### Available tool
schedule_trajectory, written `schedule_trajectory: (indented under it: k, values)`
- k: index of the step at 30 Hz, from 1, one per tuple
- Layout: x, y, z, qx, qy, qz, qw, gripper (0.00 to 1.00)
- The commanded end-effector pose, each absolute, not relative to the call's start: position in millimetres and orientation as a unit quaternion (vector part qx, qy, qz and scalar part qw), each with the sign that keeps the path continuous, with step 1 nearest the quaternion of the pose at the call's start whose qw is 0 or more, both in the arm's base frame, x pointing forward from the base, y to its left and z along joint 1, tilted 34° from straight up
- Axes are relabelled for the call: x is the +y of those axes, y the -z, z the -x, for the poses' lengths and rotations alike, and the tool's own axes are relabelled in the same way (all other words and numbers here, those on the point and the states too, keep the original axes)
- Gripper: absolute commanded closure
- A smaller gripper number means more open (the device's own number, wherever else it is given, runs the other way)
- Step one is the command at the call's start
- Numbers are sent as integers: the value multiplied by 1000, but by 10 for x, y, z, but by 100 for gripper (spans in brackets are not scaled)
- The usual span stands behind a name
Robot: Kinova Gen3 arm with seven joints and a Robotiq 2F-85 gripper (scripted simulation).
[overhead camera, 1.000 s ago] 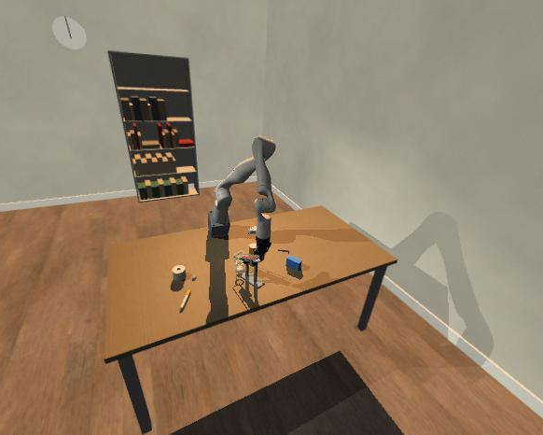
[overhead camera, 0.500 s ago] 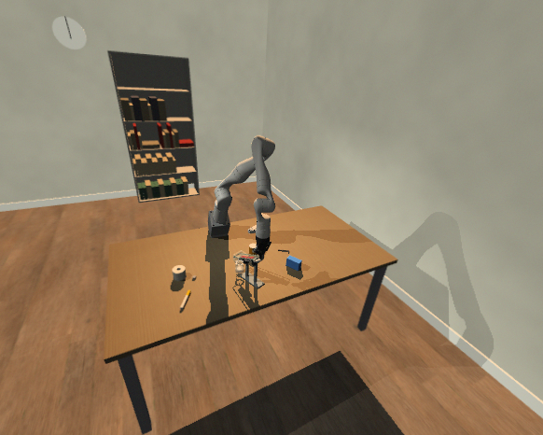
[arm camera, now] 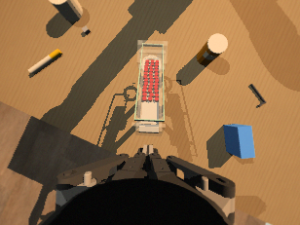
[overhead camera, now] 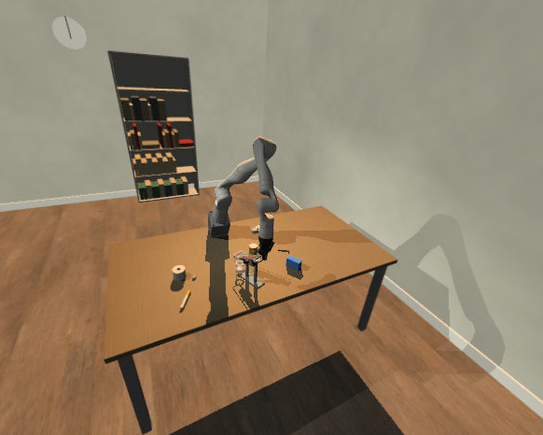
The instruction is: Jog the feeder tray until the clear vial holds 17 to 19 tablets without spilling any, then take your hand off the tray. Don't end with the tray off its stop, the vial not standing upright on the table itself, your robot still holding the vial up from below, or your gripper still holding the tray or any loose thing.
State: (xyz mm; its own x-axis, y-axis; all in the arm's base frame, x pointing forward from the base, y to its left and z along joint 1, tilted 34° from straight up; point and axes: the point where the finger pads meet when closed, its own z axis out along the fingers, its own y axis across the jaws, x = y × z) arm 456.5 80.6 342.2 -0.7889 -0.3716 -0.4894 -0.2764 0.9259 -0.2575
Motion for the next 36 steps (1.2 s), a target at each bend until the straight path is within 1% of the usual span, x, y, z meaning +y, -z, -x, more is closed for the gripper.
schedule_trajectory:
  k: [1, 9, 16, 26, 36]
  values:
    - [803, -3425, -4566, 942, 86, 172, 276, 100]
    - [695, -3193, -4419, 942, 86, 172, 276, 100]
    - [661, -3121, -4374, 942, 86, 172, 276, 100]
    - [774, -3363, -4527, 942, 86, 172, 276, 100]
    - [804, -3426, -4567, 942, 86, 172, 276, 100]
